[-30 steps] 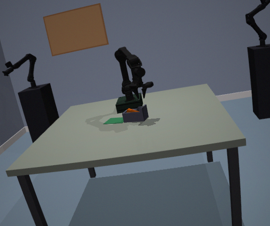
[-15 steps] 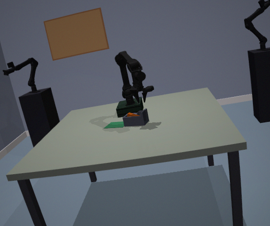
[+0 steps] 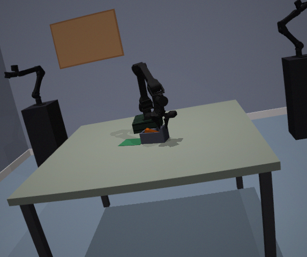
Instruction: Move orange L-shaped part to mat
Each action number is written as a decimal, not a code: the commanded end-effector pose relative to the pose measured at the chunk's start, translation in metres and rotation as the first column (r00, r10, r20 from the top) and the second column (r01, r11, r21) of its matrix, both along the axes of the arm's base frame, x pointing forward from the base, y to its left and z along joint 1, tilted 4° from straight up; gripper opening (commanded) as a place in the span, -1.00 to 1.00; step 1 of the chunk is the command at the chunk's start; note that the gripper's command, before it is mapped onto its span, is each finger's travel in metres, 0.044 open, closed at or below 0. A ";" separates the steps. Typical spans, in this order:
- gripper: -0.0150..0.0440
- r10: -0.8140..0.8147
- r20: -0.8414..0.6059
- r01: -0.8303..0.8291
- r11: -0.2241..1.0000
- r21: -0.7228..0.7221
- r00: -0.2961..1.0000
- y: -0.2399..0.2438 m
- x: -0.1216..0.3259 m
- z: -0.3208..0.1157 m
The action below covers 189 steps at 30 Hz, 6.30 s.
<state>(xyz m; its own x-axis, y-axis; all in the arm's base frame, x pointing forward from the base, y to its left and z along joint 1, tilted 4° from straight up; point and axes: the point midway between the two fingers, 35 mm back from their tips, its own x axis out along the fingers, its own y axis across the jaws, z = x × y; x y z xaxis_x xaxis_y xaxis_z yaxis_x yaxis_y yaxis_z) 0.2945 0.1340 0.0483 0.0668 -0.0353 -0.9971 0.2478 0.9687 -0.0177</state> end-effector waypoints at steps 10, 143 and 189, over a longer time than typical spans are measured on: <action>0.12 0.003 0.018 -0.003 1.000 0.004 1.000 0.000 0.005 -0.013; 0.46 0.995 -0.104 -0.999 -0.002 -0.050 0.003 -0.075 -0.005 0.027; -0.49 0.994 -0.106 -0.998 0.001 -0.058 0.007 -0.077 -0.003 0.001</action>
<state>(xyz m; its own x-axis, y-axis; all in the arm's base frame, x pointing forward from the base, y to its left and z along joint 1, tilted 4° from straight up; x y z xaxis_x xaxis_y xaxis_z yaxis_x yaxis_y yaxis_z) 0.2913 0.0572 0.0483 0.0912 -0.0404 -0.9950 -0.9643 0.2458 -0.0984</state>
